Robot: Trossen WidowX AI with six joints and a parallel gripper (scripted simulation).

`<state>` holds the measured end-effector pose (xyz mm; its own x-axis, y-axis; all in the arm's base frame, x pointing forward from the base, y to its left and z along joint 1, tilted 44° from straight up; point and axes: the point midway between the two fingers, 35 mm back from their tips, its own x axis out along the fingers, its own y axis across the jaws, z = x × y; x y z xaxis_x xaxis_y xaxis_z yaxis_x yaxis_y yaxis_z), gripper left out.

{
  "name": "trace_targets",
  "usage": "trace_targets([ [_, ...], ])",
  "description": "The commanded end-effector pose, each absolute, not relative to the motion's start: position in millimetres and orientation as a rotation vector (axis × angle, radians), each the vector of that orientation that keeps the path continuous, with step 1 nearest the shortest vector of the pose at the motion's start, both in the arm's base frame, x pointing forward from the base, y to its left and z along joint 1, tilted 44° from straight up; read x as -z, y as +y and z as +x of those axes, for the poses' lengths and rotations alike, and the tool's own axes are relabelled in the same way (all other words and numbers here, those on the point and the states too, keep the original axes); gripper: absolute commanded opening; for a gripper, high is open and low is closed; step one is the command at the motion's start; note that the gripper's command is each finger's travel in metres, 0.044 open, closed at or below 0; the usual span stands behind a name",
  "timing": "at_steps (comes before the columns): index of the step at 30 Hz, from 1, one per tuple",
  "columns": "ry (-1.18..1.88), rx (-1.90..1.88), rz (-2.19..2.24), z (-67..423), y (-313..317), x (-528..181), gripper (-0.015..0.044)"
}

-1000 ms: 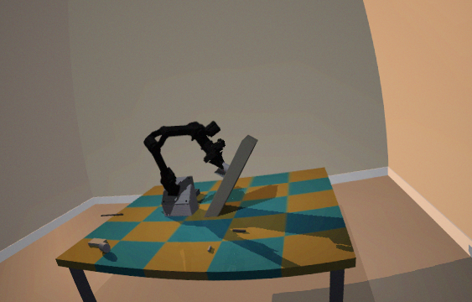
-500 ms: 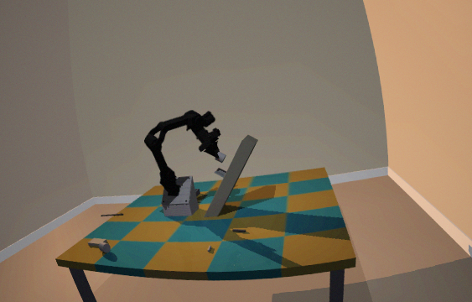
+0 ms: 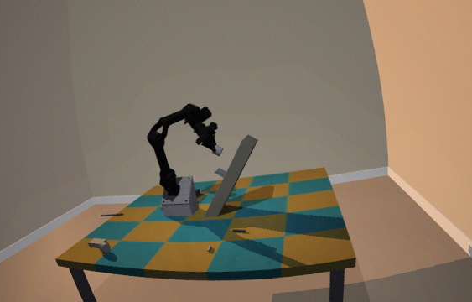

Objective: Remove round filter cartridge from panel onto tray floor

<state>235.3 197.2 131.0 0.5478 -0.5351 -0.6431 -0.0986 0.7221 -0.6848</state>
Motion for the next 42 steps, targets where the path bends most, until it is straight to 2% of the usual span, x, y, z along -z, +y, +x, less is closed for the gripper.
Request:
trace_targets([
  [1,0.973,0.283,-0.736,234,215,-113,0.0000],
  [12,0.990,0.265,-0.758,230,232,-86,0.0000],
  [35,1.273,-0.725,-1.261,82,302,44,0.0000],
  [42,1.273,-0.758,-1.275,77,303,47,0.0000],
])
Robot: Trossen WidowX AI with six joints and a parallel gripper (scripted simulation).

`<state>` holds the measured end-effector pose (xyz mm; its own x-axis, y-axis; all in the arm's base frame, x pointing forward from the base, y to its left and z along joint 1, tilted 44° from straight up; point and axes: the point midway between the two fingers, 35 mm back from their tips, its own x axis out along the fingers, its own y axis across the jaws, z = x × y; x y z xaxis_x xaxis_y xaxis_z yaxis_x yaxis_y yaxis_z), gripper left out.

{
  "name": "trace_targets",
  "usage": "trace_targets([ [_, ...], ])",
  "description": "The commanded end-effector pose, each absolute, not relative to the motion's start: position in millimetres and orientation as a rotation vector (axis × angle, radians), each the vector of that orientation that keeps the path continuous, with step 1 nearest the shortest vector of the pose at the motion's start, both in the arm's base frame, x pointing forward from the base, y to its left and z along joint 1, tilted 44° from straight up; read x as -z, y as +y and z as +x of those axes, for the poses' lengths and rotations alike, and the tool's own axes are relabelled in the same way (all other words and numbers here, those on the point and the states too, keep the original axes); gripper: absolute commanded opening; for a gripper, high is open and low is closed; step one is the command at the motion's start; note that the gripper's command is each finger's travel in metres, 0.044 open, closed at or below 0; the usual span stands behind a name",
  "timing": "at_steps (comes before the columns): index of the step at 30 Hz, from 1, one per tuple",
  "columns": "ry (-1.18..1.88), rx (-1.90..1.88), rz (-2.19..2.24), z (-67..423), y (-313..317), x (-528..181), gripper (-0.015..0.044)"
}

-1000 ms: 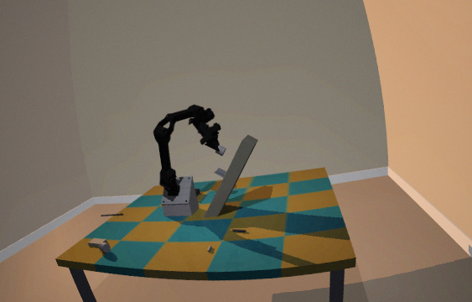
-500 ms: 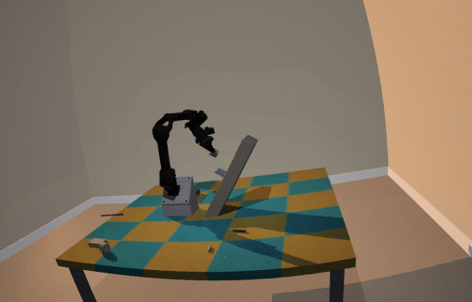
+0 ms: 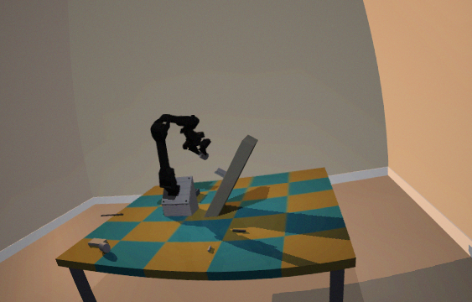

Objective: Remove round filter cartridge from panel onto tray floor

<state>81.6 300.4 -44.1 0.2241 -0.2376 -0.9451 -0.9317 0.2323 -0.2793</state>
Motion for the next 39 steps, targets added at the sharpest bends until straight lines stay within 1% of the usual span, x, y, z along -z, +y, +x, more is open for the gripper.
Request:
trace_targets([
  [1,1.273,-0.758,-1.275,77,303,47,0.0000],
  [4,1.275,-0.775,-1.280,72,302,51,0.0000],
  [13,1.301,-1.005,-1.358,8,282,102,0.0000],
  [27,1.338,-1.364,-1.491,-74,213,157,0.0000],
  [30,1.342,-1.401,-1.506,-81,204,161,0.0000],
  [39,1.342,-1.402,-1.506,-81,197,170,0.0000],
])
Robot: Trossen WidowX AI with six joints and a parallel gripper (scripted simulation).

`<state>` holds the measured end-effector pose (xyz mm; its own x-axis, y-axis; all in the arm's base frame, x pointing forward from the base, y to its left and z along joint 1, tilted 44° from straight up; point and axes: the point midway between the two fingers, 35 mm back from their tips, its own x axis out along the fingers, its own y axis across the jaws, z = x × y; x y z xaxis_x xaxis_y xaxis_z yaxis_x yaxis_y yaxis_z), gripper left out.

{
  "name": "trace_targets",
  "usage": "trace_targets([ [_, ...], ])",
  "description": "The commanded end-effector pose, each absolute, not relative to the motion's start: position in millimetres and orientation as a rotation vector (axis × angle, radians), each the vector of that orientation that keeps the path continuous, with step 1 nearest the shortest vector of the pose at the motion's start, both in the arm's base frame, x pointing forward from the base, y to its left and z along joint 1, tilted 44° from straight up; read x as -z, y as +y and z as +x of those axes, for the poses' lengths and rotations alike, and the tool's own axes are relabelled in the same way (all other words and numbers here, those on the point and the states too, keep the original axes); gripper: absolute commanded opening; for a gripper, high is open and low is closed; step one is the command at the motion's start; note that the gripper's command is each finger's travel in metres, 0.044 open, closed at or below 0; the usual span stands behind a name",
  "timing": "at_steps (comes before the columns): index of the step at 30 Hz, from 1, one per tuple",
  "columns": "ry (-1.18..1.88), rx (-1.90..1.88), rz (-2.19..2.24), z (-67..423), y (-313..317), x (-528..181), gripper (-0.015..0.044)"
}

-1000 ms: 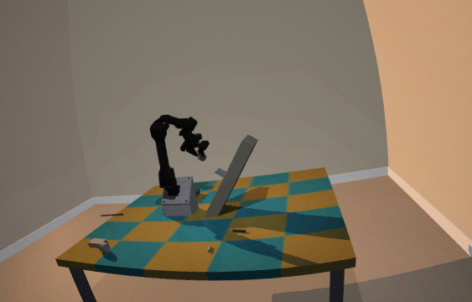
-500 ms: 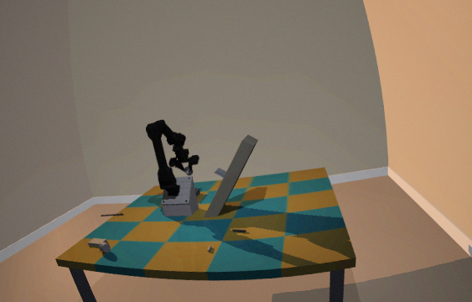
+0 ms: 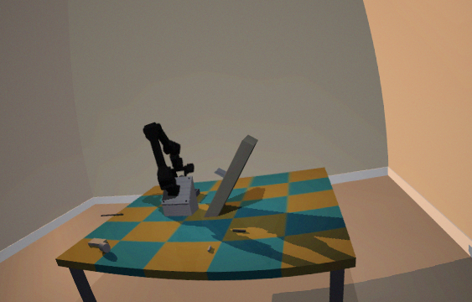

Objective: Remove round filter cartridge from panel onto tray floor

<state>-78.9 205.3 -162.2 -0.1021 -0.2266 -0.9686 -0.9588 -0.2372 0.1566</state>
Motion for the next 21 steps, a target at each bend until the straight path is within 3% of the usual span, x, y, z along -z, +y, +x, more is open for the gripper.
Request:
trace_targets([
  [1,1.342,-1.402,-1.506,-81,194,174,0.0000],
  [19,1.344,-1.402,-1.506,-77,152,216,0.0000],
  [21,1.346,-1.393,-1.518,-76,153,213,0.0053],
])
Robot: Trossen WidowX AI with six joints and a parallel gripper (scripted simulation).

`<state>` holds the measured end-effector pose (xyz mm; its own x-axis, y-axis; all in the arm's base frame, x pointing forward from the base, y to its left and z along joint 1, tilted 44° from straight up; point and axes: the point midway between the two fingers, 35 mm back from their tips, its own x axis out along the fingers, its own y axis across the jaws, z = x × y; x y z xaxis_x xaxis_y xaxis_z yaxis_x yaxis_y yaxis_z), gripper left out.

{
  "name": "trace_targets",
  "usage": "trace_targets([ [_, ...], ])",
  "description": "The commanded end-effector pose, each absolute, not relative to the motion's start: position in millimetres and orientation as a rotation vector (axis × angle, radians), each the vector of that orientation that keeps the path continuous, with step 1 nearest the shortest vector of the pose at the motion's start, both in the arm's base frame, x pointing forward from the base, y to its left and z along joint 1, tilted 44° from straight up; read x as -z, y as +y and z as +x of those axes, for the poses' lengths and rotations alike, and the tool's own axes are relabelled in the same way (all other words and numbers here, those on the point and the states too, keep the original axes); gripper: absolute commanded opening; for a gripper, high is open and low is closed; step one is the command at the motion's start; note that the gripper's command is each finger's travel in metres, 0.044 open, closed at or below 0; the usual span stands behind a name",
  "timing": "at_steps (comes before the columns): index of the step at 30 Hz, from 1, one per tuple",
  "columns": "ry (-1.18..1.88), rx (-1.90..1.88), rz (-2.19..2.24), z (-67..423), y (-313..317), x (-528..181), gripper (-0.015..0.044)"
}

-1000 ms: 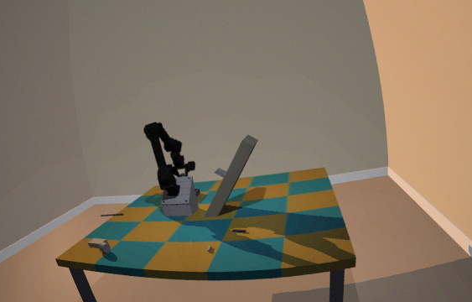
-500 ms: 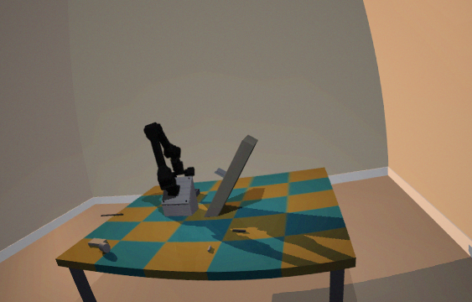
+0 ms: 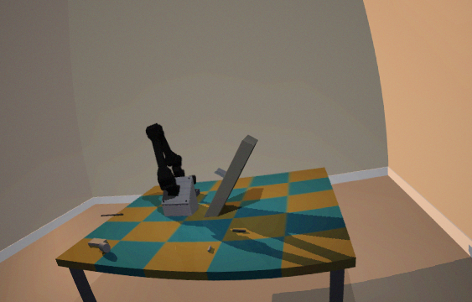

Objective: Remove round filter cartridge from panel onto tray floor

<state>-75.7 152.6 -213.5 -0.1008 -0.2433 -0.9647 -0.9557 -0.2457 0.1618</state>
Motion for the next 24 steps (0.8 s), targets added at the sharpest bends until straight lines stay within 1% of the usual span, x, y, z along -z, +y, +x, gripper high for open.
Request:
trace_targets([
  [1,1.346,-1.393,-1.518,-76,153,213,0.0079],
  [15,1.346,-1.393,-1.518,-76,153,213,0.0440],
  [19,1.346,-1.393,-1.518,-76,155,212,0.0440],
  [24,1.344,-1.393,-1.517,-79,196,169,0.0440],
])
